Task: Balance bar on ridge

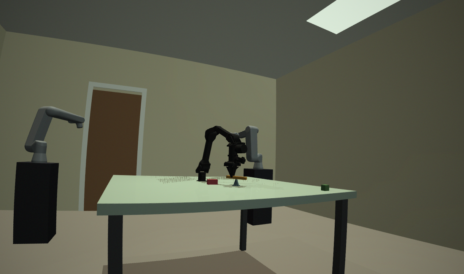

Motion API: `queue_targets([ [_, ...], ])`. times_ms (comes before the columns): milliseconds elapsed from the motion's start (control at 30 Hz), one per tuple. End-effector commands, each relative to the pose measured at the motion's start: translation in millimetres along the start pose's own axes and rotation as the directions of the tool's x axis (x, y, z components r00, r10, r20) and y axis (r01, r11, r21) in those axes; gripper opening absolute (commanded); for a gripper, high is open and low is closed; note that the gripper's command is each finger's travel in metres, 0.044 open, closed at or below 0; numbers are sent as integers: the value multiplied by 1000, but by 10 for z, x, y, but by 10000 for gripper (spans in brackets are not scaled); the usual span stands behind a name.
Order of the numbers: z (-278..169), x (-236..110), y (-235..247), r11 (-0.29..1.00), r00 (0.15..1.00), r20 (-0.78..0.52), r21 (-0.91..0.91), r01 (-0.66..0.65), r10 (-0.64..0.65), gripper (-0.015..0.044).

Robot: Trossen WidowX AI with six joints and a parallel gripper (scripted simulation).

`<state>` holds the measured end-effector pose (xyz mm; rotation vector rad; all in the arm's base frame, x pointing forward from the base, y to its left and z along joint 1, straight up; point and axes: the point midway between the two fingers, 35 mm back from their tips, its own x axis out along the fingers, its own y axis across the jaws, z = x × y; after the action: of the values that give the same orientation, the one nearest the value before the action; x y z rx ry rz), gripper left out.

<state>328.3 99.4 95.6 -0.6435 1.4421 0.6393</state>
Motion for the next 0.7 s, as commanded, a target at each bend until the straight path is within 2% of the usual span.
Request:
queue_targets([
  [0,-7,16,2,1000,1000,-3,-1,-1,1,0],
  [667,-10,33,4,1000,1000,-3,-1,-1,1,0],
])
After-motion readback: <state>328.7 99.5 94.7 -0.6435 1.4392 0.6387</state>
